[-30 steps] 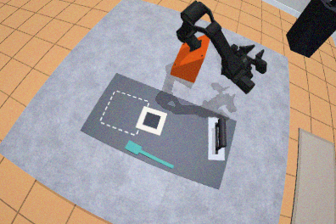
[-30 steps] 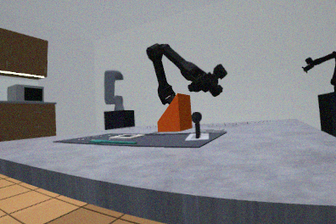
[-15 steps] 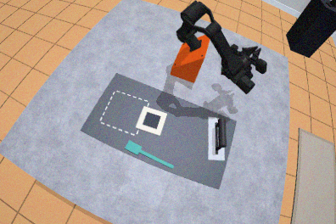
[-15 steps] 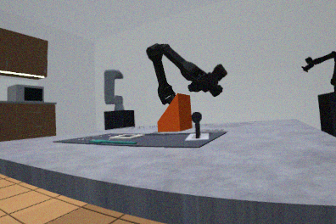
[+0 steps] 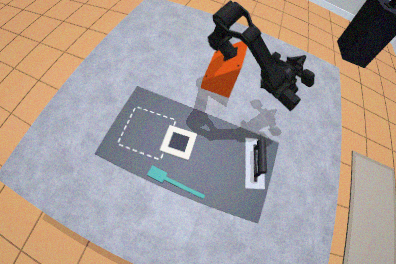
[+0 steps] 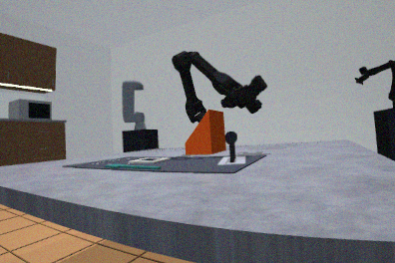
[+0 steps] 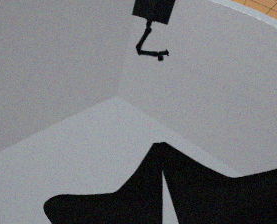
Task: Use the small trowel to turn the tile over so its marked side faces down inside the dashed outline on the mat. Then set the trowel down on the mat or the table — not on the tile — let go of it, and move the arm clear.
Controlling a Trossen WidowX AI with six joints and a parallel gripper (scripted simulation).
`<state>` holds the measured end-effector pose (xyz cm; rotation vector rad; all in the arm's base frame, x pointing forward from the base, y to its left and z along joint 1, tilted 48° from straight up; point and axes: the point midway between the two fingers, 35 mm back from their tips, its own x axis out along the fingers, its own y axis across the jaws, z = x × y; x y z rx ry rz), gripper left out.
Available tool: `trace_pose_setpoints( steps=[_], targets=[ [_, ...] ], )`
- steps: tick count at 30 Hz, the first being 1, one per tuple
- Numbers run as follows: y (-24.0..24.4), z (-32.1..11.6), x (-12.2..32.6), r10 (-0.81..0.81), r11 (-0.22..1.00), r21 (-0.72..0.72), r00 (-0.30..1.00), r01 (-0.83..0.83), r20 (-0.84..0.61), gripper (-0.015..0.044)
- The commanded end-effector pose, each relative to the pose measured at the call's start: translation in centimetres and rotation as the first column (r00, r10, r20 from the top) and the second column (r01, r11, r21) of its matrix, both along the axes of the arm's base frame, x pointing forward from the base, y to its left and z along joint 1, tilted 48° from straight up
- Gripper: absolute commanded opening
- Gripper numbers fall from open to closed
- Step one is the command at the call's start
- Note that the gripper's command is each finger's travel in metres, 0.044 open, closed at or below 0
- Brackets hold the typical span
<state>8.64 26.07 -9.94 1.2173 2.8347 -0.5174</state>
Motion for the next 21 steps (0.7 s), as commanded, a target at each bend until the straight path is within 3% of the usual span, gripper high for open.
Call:
trace_pose_setpoints(
  steps=[1,4,21],
  targets=[
    [0.00,0.00,0.00,0.000,1.000,0.000,1.000,0.000,0.000,0.0026],
    [0.00,0.00,0.00,0.000,1.000,0.000,1.000,0.000,0.000,0.0100],
    [0.00,0.00,0.00,0.000,1.000,0.000,1.000,0.000,0.000,0.0100]
  ],
)
